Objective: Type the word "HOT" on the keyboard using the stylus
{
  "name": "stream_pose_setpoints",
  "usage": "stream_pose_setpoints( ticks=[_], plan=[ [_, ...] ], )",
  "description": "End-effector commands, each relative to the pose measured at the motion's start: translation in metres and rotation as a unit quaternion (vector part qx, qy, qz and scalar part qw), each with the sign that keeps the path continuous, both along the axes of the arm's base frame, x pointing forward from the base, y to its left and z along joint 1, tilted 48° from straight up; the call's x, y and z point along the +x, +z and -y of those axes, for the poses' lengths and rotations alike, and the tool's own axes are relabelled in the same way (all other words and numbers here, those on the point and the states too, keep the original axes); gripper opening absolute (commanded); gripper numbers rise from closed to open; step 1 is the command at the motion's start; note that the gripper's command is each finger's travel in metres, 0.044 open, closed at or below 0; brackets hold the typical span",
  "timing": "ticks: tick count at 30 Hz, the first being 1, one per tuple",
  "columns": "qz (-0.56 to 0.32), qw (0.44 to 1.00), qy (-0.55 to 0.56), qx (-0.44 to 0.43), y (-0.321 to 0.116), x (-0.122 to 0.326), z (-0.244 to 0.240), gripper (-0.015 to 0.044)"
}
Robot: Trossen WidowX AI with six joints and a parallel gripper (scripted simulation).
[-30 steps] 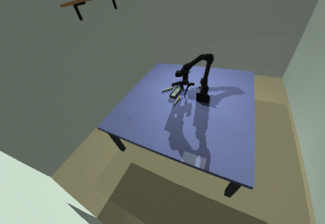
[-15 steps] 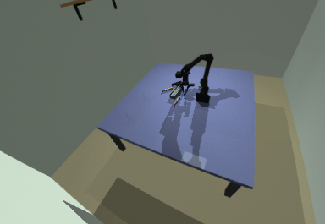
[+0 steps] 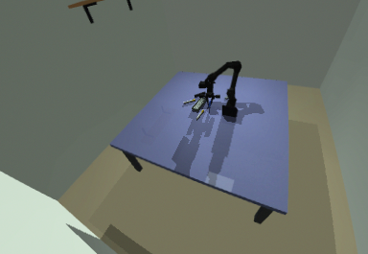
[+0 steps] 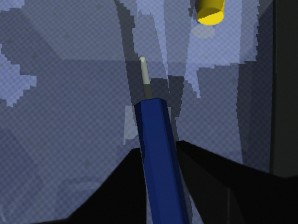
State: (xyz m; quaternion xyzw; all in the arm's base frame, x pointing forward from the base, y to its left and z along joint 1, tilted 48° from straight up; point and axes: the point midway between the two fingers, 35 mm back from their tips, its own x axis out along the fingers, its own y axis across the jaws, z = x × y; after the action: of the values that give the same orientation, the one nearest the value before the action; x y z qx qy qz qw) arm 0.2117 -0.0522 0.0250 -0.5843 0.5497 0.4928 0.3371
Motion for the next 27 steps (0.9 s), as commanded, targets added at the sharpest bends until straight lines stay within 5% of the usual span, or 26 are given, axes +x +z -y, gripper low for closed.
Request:
stream_pose_setpoints(
  ticks=[1,27],
  plan=[
    [0.001,1.000,0.000,0.000,0.000,0.001,0.000,0.0000],
    [0.000,1.000,0.000,0.001,0.034,-0.001,-0.037,0.0000]
  ],
)
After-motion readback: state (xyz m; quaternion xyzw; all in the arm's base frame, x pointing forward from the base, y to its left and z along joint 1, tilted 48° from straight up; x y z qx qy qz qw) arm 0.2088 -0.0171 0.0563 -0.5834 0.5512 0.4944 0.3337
